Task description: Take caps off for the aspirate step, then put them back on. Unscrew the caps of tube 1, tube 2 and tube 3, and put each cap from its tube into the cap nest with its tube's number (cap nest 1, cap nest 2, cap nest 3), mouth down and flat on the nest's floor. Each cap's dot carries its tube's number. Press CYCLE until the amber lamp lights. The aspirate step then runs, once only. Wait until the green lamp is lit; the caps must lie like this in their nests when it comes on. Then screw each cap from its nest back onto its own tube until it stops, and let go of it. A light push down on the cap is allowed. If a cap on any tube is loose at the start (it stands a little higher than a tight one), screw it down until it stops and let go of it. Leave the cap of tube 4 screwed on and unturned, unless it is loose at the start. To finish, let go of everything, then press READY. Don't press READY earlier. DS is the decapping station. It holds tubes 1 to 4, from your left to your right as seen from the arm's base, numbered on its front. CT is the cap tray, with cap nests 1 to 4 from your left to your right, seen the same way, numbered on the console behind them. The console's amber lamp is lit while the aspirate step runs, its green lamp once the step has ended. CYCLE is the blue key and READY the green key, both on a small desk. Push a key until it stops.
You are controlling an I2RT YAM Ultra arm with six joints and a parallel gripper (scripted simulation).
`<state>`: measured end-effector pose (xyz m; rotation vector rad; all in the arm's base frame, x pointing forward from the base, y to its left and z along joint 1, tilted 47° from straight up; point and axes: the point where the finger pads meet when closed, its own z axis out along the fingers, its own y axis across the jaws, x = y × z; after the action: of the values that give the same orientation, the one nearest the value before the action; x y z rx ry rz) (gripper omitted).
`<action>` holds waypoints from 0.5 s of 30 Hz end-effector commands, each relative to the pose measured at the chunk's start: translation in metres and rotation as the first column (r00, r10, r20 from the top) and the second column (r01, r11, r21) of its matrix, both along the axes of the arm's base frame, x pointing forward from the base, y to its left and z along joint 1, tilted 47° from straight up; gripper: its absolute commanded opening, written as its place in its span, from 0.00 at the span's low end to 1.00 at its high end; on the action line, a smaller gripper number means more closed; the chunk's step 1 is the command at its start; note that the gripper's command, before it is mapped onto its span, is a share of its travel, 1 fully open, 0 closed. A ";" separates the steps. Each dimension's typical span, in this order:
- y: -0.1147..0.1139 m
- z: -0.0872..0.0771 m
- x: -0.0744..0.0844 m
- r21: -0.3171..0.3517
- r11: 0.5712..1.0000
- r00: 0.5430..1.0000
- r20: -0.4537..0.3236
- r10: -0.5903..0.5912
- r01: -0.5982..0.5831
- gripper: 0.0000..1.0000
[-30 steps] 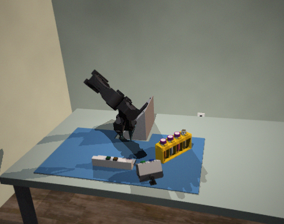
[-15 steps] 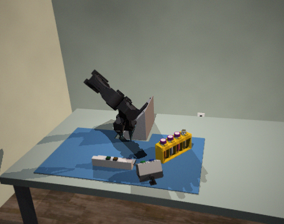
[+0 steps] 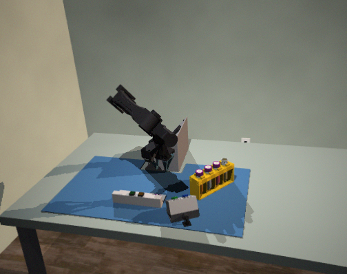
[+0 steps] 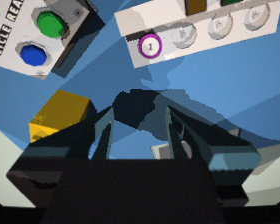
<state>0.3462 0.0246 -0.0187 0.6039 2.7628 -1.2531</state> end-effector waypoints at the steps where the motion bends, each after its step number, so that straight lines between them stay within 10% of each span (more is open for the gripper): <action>1: 0.029 -0.010 -0.007 0.007 0.987 0.961 0.227 -0.161 0.163 0.49; 15: 0.093 -0.073 -0.052 0.011 0.984 0.955 0.242 -0.174 0.176 0.49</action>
<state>0.3015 0.0935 -0.0843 0.9222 2.5675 -1.1908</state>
